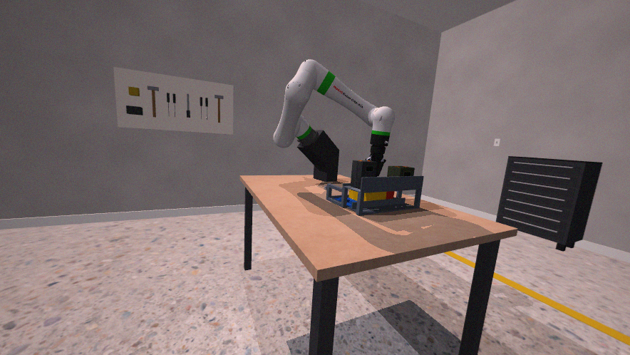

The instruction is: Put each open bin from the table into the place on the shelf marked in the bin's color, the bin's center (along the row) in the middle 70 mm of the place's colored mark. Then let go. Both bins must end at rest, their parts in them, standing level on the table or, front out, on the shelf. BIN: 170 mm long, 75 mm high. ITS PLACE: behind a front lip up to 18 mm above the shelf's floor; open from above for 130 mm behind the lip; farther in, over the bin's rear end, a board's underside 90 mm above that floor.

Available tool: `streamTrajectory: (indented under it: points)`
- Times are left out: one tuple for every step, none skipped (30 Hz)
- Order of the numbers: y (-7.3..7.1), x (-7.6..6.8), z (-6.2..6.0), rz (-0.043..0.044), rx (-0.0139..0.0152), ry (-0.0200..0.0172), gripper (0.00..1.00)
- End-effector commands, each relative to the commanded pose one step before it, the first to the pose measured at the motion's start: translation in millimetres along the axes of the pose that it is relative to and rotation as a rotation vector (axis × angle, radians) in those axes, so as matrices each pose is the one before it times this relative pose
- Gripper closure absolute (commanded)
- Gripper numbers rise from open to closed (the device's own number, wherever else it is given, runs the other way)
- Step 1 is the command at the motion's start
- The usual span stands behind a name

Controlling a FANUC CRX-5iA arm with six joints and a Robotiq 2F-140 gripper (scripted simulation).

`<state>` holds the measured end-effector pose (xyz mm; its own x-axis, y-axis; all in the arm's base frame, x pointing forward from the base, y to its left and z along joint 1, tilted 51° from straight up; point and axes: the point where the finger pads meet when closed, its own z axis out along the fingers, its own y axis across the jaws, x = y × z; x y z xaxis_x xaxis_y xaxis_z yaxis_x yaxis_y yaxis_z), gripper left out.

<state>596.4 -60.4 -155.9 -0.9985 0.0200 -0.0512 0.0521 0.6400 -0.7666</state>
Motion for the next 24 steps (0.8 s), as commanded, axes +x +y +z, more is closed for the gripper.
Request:
streamTrajectory:
  points:
    - [0.19, -0.14, -0.28, -0.00004, -0.00035, -0.00045, 1.00]
    - [0.00, 0.00, 0.00, 0.00000, 0.00000, 0.00000, 1.00]
    - [0.00, 0.00, 0.00, 0.00000, 0.00000, 0.00000, 1.00]
    - [0.00, 0.00, 0.00, 0.00000, 0.00000, 0.00000, 1.00]
    - [0.00, 0.00, 0.00, 0.00000, 0.00000, 0.00000, 0.94]
    - [0.00, 0.00, 0.00, 0.00000, 0.00000, 0.00000, 0.94]
    - [0.00, 0.00, 0.00, 0.00000, 0.00000, 0.00001, 0.94]
    - [0.00, 0.00, 0.00, 0.00000, 0.00000, 0.00001, 0.94]
    - [0.00, 0.00, 0.00, 0.00000, 0.00000, 0.00001, 0.94]
    - [0.00, 0.00, 0.00, 0.00000, 0.00000, 0.00001, 0.94]
    - [0.00, 0.00, 0.00, 0.00000, 0.00000, 0.00000, 0.94]
    - [0.00, 0.00, 0.00, 0.00000, 0.00000, 0.00000, 0.94]
    - [0.00, 0.00, 0.00, 0.00000, 0.00000, 0.00001, 0.94]
    - [0.00, 0.00, 0.00, 0.00000, 0.00000, 0.00001, 0.94]
    - [0.00, 0.00, 0.00, 0.00000, 0.00000, 0.00000, 0.94]
    - [0.00, 0.00, 0.00, 0.00000, 0.00000, 0.00000, 0.94]
    - [0.00, 0.00, 0.00, 0.00000, 0.00000, 0.00000, 0.94]
    - [0.00, 0.00, 0.00, 0.00000, 0.00000, 0.00000, 0.94]
    - [0.00, 0.00, 0.00, 0.00000, 0.00000, 0.00000, 0.94]
    - [0.00, 0.00, 0.00, 0.00000, 0.00000, 0.00000, 0.94]
    - [0.00, 0.00, 0.00, 0.00000, 0.00000, 0.00000, 0.94]
    - [0.00, 0.00, 0.00, 0.00000, 0.00000, 0.00000, 0.94]
    - [0.00, 0.00, 0.00, 0.00000, 0.00000, 0.00000, 0.94]
    - [0.00, 0.00, 0.00, 0.00000, 0.00000, 0.00000, 0.94]
